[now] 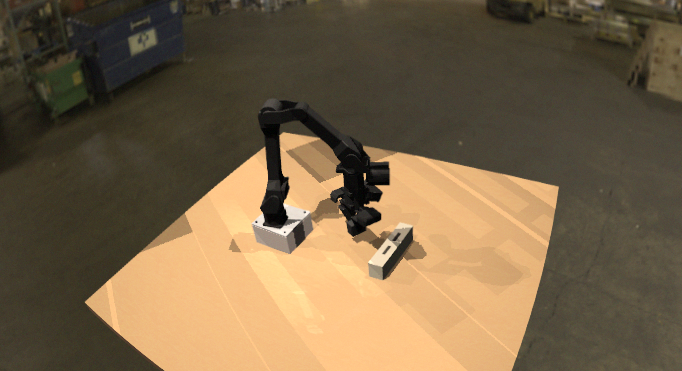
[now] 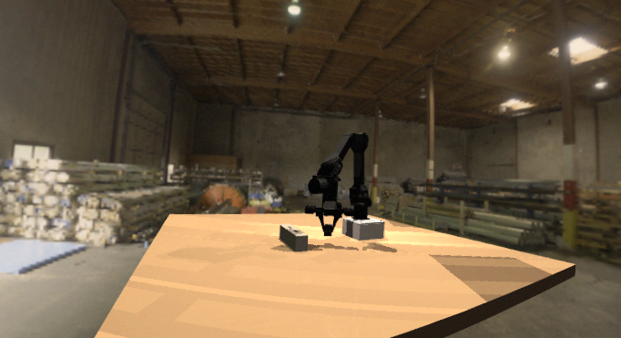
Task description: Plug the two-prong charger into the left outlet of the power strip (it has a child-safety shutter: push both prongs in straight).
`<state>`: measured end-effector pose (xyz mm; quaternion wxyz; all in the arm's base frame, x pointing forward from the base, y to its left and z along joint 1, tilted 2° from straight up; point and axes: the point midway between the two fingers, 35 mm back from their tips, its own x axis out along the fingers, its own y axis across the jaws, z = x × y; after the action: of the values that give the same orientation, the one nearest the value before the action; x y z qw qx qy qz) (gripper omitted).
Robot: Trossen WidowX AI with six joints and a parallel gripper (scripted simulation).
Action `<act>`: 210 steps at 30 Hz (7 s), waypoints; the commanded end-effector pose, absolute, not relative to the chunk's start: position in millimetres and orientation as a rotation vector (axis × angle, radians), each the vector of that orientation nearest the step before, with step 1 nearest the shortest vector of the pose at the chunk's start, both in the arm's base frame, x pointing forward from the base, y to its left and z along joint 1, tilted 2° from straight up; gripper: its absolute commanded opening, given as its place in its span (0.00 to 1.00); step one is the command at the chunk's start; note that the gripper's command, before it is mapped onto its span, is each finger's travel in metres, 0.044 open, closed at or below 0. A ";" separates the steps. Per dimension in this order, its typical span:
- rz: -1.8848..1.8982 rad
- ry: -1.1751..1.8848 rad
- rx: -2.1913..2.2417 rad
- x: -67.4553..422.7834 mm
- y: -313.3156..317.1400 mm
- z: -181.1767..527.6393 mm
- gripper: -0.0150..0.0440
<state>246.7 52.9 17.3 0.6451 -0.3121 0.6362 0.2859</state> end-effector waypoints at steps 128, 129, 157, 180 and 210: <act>-0.163 1.575 0.199 312.3 38.4 -5.8 0.25; -0.163 1.575 0.199 312.7 38.4 -5.8 0.25; -0.163 1.574 0.199 318.7 37.6 -4.8 0.25; -0.163 1.574 0.199 318.7 37.3 -5.4 0.25; -0.163 1.574 0.199 323.5 36.3 -4.9 0.25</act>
<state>321.9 35.9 -5.6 0.6984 0.0898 0.7060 -0.0760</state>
